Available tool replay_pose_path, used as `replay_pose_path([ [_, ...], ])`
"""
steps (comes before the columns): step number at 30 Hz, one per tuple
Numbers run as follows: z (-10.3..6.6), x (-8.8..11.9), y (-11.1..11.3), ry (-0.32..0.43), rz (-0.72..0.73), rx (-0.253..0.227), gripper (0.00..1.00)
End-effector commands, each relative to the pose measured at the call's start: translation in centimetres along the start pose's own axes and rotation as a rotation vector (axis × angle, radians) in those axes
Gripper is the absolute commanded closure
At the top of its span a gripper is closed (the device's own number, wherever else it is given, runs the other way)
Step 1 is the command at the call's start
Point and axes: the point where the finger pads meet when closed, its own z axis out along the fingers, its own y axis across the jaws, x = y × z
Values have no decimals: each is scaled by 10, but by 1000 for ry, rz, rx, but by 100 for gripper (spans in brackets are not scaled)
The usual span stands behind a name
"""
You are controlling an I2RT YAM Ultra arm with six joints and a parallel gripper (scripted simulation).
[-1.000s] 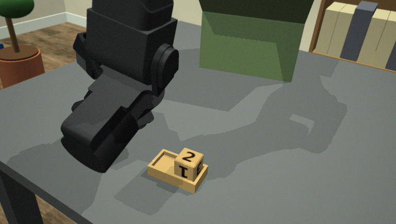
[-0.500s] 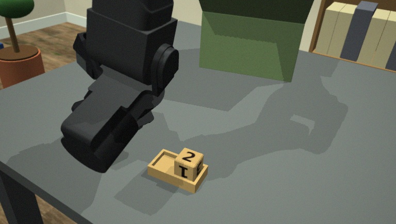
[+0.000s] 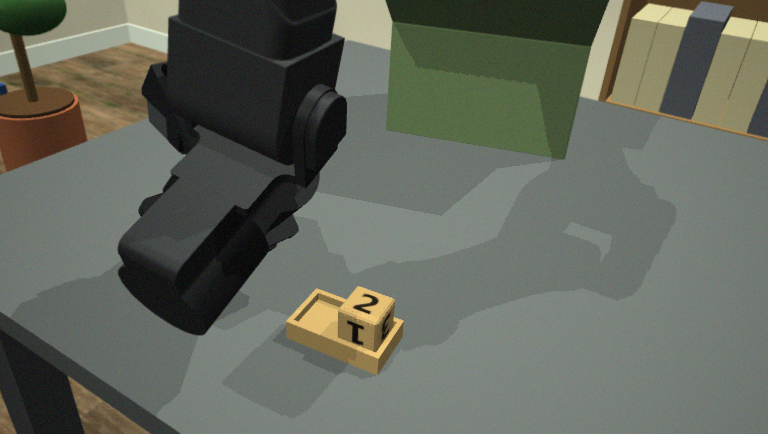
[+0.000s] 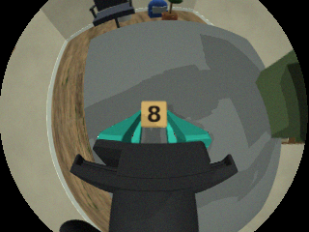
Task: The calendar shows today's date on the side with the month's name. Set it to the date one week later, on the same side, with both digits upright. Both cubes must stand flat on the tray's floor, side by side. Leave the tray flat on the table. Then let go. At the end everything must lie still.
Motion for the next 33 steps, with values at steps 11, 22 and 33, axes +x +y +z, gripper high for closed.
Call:
replay_pose_path([
  [11,-2,-4,4,-12,6,-13,73],
  [22,-18,-19,4,-12,6,-13,73],
  [33,-48,-48,4,-12,6,-13,73],
])
